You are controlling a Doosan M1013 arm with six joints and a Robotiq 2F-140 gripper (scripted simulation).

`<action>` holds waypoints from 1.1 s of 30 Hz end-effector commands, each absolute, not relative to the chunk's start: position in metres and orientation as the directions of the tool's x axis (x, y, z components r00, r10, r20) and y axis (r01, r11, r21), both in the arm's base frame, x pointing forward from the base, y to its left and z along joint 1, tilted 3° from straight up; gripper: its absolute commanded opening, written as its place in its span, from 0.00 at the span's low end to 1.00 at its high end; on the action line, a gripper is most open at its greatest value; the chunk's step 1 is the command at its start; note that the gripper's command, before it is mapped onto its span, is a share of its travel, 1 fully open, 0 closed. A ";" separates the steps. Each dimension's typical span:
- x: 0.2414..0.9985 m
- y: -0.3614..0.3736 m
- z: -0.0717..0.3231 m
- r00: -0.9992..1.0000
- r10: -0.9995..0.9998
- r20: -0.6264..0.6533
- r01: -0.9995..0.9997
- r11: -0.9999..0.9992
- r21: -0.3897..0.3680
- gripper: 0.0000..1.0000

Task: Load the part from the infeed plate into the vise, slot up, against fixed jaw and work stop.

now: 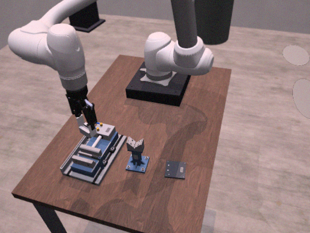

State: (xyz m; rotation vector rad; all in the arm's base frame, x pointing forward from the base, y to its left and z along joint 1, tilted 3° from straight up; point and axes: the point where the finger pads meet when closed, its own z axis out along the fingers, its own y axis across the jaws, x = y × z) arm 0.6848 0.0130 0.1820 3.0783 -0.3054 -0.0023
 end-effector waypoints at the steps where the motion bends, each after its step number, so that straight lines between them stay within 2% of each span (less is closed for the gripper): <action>1: 0.690 0.000 0.181 0.992 -0.130 -0.007 -0.129 -0.991 0.045 0.00; 14: 0.700 -0.027 0.182 0.999 0.038 -0.015 0.039 -0.998 0.043 0.00; 33: 0.704 -0.038 0.182 0.994 0.105 -0.018 0.106 -0.993 0.042 0.00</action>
